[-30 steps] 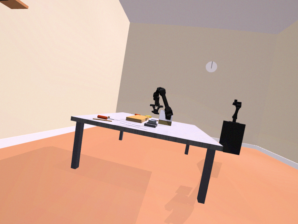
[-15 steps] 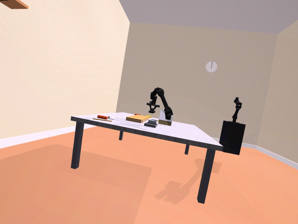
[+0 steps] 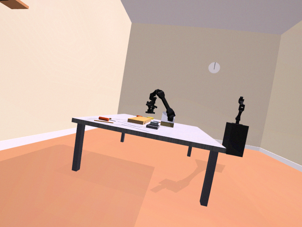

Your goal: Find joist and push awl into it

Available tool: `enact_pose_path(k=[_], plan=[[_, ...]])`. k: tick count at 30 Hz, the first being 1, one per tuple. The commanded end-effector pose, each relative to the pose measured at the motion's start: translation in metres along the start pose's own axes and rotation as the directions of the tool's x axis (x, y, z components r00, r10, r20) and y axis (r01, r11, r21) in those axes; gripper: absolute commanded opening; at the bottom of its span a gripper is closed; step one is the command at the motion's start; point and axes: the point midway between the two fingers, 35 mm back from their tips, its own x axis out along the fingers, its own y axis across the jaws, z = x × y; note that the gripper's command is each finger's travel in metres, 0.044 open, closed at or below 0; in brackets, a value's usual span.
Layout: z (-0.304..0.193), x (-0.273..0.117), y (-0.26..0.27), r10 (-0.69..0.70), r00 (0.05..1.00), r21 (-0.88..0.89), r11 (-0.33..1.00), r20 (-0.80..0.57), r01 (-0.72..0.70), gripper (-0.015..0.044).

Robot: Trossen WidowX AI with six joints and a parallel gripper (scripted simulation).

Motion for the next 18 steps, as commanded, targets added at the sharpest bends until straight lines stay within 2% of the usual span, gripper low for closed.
enact_pose_path(k=[1,10,18], plan=[[0.015,-0.001,0.013,0.029,0.999,-0.188,0.982,0.033,-0.022,0.0],[0.035,0.004,0.039,0.09,0.994,-0.53,0.847,0.059,-0.045,0.0],[0.037,0.007,0.041,0.096,0.994,-0.56,0.827,0.061,-0.045,0.0]])
